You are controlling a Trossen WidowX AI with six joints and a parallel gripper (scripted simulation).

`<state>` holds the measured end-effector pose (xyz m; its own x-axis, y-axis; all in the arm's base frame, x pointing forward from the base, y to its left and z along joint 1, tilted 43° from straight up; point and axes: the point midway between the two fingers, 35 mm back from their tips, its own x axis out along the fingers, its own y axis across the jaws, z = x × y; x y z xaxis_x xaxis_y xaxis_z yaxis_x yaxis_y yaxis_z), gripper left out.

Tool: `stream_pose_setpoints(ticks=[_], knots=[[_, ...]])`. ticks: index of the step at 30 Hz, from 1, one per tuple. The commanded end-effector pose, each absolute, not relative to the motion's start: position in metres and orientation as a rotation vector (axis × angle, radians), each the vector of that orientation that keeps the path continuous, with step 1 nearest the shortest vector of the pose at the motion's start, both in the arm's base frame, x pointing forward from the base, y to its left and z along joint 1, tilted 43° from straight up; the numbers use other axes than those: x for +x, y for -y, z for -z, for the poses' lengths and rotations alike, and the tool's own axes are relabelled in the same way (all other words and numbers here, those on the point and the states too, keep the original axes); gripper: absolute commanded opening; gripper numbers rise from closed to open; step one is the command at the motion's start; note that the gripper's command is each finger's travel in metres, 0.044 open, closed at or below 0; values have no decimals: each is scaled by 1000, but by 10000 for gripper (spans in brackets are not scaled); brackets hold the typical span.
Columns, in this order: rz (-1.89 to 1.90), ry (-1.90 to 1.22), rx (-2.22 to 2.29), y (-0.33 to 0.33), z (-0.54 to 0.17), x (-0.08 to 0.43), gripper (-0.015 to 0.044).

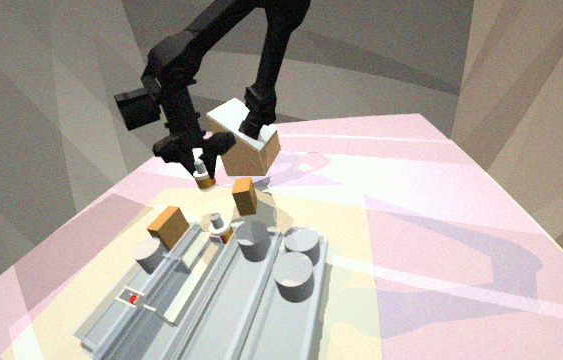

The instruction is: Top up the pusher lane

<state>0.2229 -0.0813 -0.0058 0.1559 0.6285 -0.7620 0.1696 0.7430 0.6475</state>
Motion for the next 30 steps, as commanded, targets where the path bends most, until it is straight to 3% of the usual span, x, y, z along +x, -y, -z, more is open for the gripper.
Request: stream_pose_setpoints(ticks=[1, 12, 30], knots=[[-366, -1388, 712, 69, -3, 243, 0], [-388, -1386, 745, 26, -21, 275, 0], [-391, -1386, 749, 7, -5, 282, 0]])
